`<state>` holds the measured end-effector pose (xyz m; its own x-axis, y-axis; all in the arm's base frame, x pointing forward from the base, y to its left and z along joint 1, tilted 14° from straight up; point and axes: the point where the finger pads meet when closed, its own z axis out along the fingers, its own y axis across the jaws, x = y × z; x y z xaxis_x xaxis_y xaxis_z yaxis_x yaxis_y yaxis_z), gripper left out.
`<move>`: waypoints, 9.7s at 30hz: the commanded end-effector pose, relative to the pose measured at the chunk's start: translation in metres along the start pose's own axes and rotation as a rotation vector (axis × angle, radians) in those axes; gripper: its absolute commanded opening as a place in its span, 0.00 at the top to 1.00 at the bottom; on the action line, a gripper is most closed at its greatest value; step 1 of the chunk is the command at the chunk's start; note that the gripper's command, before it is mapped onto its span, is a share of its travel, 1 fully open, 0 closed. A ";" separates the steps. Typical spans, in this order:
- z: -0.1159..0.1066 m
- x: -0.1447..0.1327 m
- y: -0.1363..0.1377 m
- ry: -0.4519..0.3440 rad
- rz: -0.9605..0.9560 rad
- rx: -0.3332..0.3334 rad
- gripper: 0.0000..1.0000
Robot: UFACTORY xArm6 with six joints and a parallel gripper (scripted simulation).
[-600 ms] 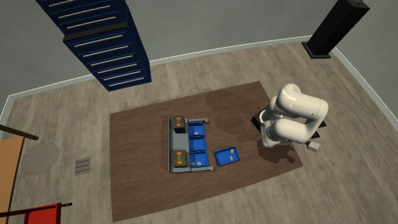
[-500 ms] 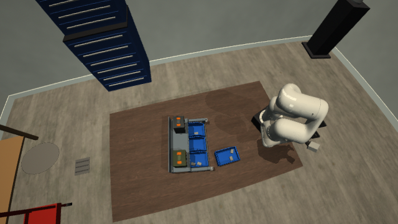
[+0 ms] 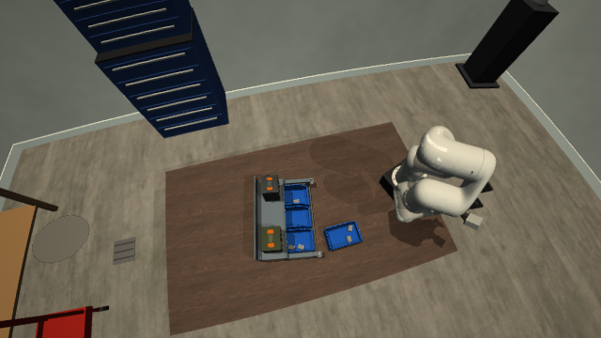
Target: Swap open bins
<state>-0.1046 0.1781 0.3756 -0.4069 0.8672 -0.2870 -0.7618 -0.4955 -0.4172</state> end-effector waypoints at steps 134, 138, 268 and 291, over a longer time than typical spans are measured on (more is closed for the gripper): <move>-0.377 -0.231 -0.204 1.947 0.280 -1.334 0.00; -0.378 -0.265 -0.220 2.071 0.289 -1.340 0.00; -0.393 -0.203 -0.219 -1.021 -0.507 -2.821 0.00; -0.395 -0.195 -0.216 -1.300 -0.518 -2.754 0.00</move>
<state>0.3381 0.0956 0.1808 -0.9636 0.1834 -0.1944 0.1592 0.9782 0.1335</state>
